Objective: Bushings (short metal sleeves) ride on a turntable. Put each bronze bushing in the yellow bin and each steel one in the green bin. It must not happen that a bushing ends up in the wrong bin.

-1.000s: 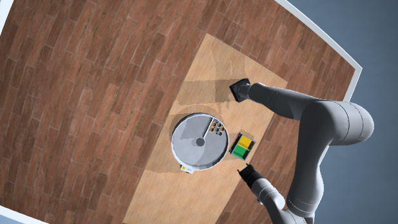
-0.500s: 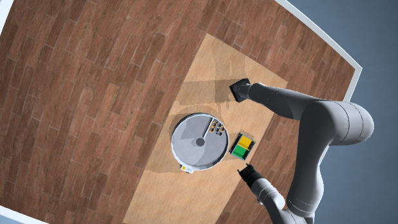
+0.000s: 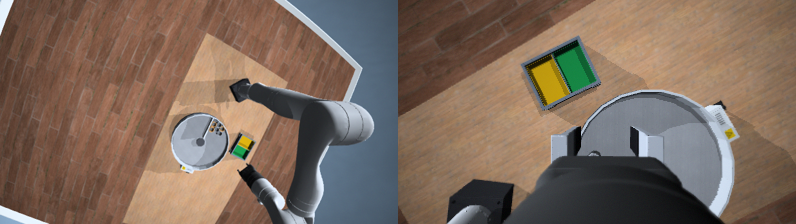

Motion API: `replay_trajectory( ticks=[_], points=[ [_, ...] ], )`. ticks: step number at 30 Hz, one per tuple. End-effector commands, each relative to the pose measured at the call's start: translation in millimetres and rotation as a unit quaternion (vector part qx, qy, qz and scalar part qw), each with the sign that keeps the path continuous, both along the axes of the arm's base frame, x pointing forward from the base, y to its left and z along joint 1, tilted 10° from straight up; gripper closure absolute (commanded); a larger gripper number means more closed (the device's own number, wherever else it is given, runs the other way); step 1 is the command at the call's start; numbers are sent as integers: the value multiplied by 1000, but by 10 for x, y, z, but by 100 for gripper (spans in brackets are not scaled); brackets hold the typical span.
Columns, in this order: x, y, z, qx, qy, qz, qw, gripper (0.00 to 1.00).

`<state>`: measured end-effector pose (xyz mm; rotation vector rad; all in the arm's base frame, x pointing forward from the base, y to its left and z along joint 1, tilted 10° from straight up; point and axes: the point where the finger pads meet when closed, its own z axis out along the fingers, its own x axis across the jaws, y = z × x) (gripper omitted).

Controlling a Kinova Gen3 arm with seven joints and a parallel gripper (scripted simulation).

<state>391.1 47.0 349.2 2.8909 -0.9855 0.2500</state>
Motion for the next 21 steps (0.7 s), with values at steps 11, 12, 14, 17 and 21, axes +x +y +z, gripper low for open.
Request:
replay_trajectory(
  ticks=[11,12,14,17,21],
  points=[
    [-35,-85,-183,0,-1,0,1000,66],
    [-54,-129,-278,0,-1,0,1000,66],
    [-91,-216,-469,0,-1,0,1000,66],
    [-91,-216,-469,0,-1,0,1000,66],
    [-165,-390,-849,0,-1,0,1000,66]
  ],
)
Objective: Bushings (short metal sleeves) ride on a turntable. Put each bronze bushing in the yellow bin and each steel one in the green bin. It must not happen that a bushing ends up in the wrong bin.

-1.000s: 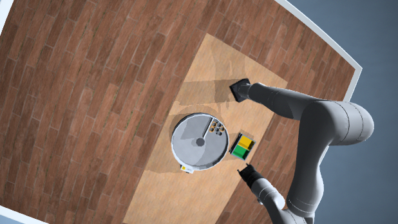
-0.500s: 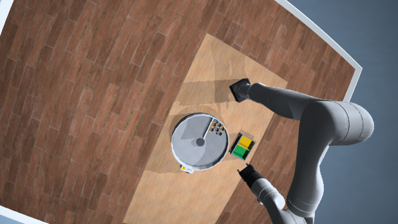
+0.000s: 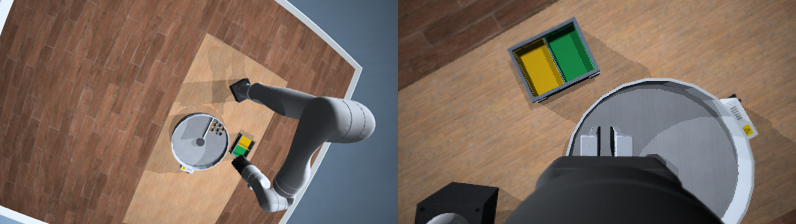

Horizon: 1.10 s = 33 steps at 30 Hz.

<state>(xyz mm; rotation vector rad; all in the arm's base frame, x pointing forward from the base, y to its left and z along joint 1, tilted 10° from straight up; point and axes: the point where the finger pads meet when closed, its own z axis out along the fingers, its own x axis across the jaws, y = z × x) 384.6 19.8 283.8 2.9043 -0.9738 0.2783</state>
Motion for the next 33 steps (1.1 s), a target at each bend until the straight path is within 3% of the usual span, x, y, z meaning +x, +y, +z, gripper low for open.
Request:
replay_trajectory(
  ticks=[1,6,11,14,18,24,29,33],
  points=[
    [-119,-161,-290,-2,9,-6,1000,66],
    [-119,-161,-290,-2,9,-6,1000,66],
    [-211,-378,-766,-2,9,-6,1000,66],
    [-211,-378,-766,-2,9,-6,1000,66],
    [-285,-552,-1147,-2,9,-6,1000,66],
    [-304,-596,-1242,-2,9,-6,1000,66],
    [-396,-813,-1717,-2,9,-6,1000,66],
    [-396,-813,-1717,-2,9,-6,1000,66]
  ],
)
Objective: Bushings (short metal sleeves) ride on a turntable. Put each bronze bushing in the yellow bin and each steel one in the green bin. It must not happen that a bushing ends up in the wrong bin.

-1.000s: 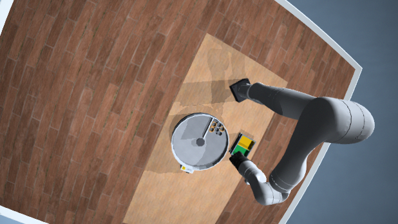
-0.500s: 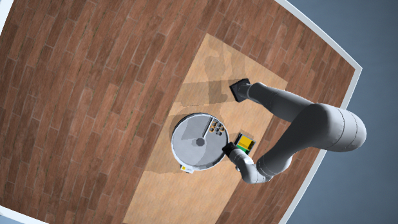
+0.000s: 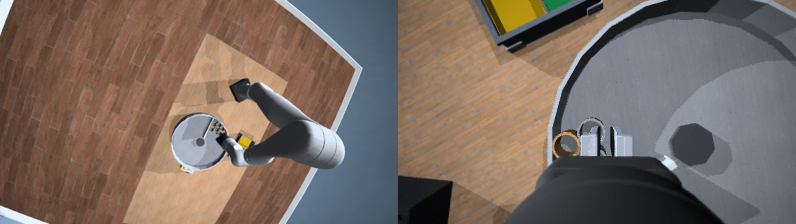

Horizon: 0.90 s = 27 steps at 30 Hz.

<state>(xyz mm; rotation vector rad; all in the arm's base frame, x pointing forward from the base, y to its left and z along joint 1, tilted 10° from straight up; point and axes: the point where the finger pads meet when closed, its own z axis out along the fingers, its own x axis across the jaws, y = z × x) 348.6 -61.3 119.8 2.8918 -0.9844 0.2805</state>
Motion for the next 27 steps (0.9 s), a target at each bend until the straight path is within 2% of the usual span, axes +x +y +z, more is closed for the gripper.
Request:
replay_trajectory(
  ticks=[1,8,9,27],
  points=[
    [-37,-2,-77,2,9,-1,1000,66],
    [-37,-2,-77,2,9,-1,1000,66],
    [-34,-3,-70,2,8,-1,1000,52],
    [-34,-3,-70,2,8,-1,1000,52]
  ],
)
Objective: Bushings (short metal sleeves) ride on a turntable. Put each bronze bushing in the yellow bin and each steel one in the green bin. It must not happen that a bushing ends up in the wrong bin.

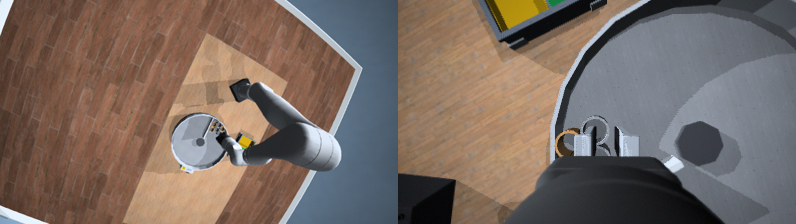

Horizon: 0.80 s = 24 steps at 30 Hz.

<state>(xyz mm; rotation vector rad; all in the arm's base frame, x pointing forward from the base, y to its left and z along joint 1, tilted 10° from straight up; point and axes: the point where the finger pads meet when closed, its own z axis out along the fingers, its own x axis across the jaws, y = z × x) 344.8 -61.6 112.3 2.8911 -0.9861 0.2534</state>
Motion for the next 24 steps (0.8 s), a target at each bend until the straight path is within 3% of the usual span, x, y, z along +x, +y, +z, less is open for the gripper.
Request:
replay_trajectory(
  ticks=[1,24],
  points=[
    [4,0,5,0,-1,0,1000,52],
    [4,0,5,0,-1,0,1000,55]
  ],
)
